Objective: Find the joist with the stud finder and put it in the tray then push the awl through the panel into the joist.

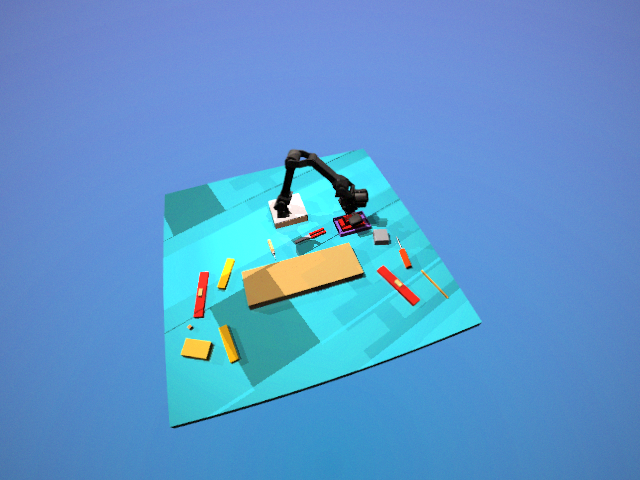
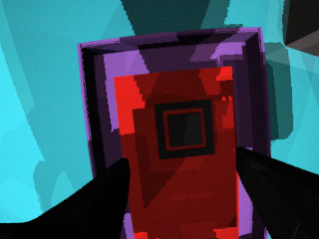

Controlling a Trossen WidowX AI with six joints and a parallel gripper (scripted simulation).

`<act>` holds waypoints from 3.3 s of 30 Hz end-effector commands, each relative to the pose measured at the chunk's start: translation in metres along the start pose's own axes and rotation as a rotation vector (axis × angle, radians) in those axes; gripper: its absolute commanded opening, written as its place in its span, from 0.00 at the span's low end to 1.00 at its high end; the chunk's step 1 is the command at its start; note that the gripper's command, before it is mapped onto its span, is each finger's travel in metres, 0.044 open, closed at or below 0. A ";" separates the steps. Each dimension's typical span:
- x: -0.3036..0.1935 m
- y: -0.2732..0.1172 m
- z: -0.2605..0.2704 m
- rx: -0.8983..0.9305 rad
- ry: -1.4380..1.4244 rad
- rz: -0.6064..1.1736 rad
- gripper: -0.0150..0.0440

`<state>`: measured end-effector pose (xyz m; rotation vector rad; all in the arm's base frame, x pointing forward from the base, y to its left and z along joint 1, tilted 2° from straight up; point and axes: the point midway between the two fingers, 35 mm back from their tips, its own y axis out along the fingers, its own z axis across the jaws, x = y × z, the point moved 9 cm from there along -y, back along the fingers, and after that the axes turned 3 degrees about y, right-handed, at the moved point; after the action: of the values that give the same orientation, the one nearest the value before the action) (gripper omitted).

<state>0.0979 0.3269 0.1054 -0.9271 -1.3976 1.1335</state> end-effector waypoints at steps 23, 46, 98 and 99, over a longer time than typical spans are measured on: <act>-0.093 -0.098 -0.080 -0.132 1.140 0.012 1.00; -0.291 -0.134 -0.081 -0.335 3.022 -0.203 1.00; -0.388 -0.126 0.005 -0.474 4.527 -0.836 1.00; -0.388 -0.125 0.005 -0.474 4.527 -0.836 1.00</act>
<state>0.1514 -0.0767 0.1342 0.1372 -2.3194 2.4008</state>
